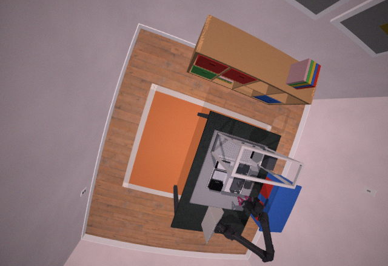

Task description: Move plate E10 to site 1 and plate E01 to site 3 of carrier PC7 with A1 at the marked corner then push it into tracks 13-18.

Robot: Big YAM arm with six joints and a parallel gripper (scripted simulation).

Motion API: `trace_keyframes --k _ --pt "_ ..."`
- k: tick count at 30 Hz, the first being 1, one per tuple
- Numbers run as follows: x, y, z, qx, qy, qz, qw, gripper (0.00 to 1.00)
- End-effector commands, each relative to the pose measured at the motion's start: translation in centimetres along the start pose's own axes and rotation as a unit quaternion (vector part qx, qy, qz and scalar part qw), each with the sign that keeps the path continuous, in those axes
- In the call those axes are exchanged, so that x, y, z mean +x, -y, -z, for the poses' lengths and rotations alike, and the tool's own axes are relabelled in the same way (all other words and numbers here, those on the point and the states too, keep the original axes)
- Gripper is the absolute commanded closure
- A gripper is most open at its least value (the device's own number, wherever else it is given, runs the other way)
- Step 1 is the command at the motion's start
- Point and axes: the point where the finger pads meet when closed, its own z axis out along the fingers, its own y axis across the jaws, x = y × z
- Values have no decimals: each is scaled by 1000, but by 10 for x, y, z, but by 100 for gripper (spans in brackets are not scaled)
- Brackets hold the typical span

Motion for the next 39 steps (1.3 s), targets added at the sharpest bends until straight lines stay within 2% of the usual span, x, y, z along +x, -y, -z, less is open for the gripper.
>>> trace_keyframes --k 1,5,7,12,14,15,16,17,18,24,25,30,31,35,39 --pt "-15 -25 6 23 -13 -21 999 0" --pt "-19 -37 -4 69 -41 -20 997 0" --pt "-19 -37 -4 69 -41 -20 997 0" --pt "-26 -60 -25 145 -70 -12 987 0" --pt "-26 -60 -25 146 -71 -12 987 0" --pt "-6 -59 -35 154 -88 3 984 0" --pt "-9 -54 -25 149 -79 -6 986 0" --pt "-10 -54 -24 148 -77 -7 986 0" --pt "-29 -54 -14 140 -61 -21 988 0" --pt "-27 -54 -15 141 -63 -19 988 0" --pt "-20 -51 -30 144 -77 -15 986 0" --pt "-20 -51 -30 144 -77 -15 986 0" --pt "-16 -34 -34 149 -80 -43 985 0" --pt "-42 -7 -27 146 -52 -125 980 0" --pt "-49 20 -29 151 -41 -190 969 0"
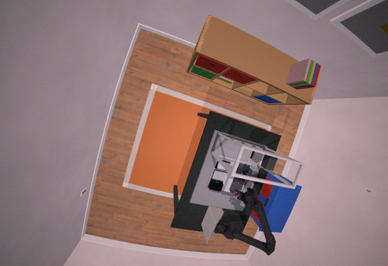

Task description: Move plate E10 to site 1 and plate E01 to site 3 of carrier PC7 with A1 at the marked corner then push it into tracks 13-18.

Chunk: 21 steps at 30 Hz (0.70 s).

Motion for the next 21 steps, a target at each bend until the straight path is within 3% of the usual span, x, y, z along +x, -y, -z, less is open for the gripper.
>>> trace_keyframes --k 1,8,17,19,21 --pt "-33 26 12 -22 20 -98 995 0" --pt "-52 61 -1 -21 19 -197 980 0" --pt "-80 113 -21 -19 18 -341 940 0" --pt "-80 113 -21 -19 18 -341 940 0" --pt "-86 124 -25 -19 17 -373 928 0"
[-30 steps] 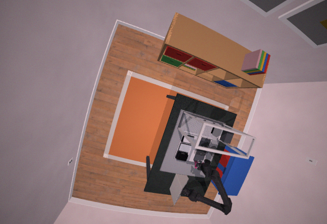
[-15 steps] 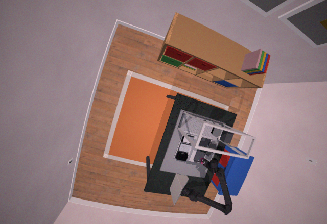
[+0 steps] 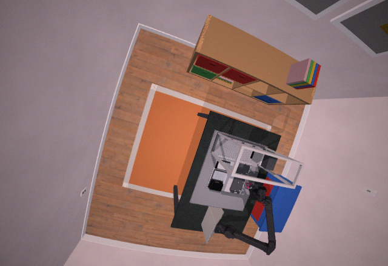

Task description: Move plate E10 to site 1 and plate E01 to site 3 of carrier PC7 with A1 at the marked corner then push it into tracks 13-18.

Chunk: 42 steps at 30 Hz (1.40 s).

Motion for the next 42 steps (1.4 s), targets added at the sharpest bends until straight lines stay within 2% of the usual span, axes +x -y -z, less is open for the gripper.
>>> trace_keyframes --k 1,8,10,11,13,15,16,18,23,26,27,29,30,32,33,34,36,42 --pt "-38 8 13 -22 17 -91 995 0" --pt "-79 29 -1 -22 16 -207 978 0" --pt "-79 30 -1 -22 15 -239 971 0" --pt "-62 31 -11 -11 8 -240 971 0" --pt "-54 19 4 -22 13 -256 966 0" --pt "-54 19 4 -22 13 -256 966 0" --pt "-66 11 9 -29 16 -280 959 0" --pt "-67 11 9 -29 15 -312 950 0" --pt "-54 13 1 -21 9 -380 925 0" --pt "-57 12 3 -23 10 -384 923 0" --pt "-61 20 -4 -16 7 -386 923 0" --pt "-61 20 -4 -16 7 -386 923 0" --pt "-50 12 -9 -16 7 -380 925 0" --pt "-50 12 -9 -16 7 -380 925 0" --pt "-59 19 -20 -10 5 -391 920 0" --pt "-56 21 -29 -3 2 -390 921 0" --pt "-53 21 -36 -1 1 -378 926 0" --pt "-53 21 -52 -1 1 -378 926 0"
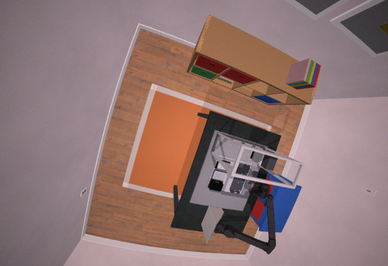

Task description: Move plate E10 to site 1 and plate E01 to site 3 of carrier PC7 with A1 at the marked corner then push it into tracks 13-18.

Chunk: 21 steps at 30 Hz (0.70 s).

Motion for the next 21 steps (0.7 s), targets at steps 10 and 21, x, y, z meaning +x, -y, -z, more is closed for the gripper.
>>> trace_keyframes --k 10,21 --pt "-4 -3 -35 1 1 1 1000 0" --pt "-5 -5 -63 -1 1 -2 1000 0"
